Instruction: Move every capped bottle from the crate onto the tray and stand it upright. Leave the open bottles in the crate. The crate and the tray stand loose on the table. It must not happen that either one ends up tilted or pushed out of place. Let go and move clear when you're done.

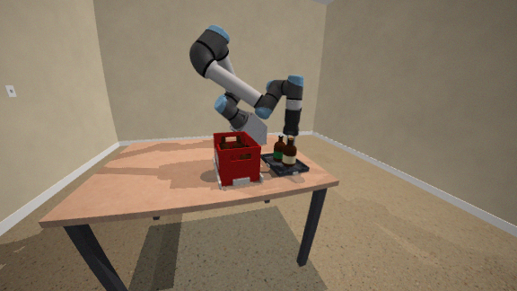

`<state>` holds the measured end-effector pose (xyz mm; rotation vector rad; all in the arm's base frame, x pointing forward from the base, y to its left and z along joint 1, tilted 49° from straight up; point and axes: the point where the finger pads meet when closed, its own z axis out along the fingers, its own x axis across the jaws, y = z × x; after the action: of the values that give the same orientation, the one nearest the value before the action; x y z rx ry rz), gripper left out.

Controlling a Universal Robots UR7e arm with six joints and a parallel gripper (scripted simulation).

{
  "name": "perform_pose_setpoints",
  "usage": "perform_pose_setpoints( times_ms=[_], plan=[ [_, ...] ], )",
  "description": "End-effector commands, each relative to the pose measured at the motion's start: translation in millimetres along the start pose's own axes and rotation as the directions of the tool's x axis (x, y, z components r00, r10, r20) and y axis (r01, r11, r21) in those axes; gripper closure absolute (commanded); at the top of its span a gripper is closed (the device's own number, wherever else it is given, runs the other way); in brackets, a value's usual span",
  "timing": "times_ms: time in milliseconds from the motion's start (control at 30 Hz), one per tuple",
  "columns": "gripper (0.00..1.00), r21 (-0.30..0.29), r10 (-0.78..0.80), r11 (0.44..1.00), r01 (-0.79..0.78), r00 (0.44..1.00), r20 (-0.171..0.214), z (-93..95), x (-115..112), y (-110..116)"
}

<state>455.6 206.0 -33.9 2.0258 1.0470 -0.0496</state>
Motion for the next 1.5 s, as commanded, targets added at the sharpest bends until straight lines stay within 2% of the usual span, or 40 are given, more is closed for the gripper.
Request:
perform_pose_setpoints(
  times_ms=[0, 1467],
  plan=[
    [1.0, -0.001, 0.0, 1.0, 0.0, 1.0, -0.002, 1.5, 0, 0],
    [1.0, -0.001, 0.0, 1.0, 0.0, 1.0, -0.001, 13.2, 0, 0]
  ],
)
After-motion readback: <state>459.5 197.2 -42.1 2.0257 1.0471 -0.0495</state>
